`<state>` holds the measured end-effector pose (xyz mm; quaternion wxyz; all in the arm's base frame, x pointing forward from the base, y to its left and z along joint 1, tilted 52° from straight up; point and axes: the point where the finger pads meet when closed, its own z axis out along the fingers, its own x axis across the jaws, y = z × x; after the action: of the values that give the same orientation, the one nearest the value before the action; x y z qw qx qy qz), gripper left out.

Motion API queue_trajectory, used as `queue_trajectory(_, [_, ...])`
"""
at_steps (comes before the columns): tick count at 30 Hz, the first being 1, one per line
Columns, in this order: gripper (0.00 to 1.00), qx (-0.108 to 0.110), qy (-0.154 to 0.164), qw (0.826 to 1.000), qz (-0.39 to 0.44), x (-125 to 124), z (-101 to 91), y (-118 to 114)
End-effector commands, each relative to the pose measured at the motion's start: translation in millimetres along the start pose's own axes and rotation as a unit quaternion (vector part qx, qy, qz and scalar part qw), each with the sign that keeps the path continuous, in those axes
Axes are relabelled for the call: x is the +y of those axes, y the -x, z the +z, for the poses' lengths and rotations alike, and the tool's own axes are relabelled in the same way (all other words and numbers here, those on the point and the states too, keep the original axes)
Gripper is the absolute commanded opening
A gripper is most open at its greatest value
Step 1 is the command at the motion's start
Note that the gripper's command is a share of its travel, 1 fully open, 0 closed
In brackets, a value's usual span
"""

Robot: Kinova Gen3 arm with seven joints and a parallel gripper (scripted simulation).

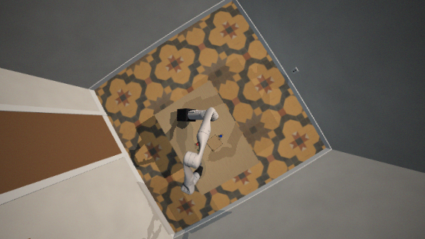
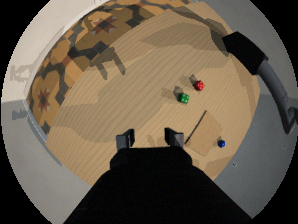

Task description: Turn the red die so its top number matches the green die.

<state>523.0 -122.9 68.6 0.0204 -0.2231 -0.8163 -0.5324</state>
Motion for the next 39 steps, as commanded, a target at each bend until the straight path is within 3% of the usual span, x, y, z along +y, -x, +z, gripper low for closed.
queue_trajectory(1, [1.00, -0.013, -0.017, 0.999, 0.042, 3.0, -8.7, -19.3])
queue_trajectory(7, [1.00, -0.036, -0.029, 0.990, 0.135, -1.4, -5.1, -40.4])
queue_trajectory(14, [1.00, -0.079, -0.042, 0.957, 0.276, -14.6, -1.7, -74.4])
queue_trajectory(20, [1.00, -0.104, -0.045, 0.930, 0.349, -24.1, -1.0, -93.2])
queue_trajectory(28, [1.00, -0.113, -0.046, 0.920, 0.374, -27.7, -0.9, -99.8])
queue_trajectory(39, [1.00, -0.113, -0.046, 0.919, 0.375, -27.9, -0.9, -100.1])
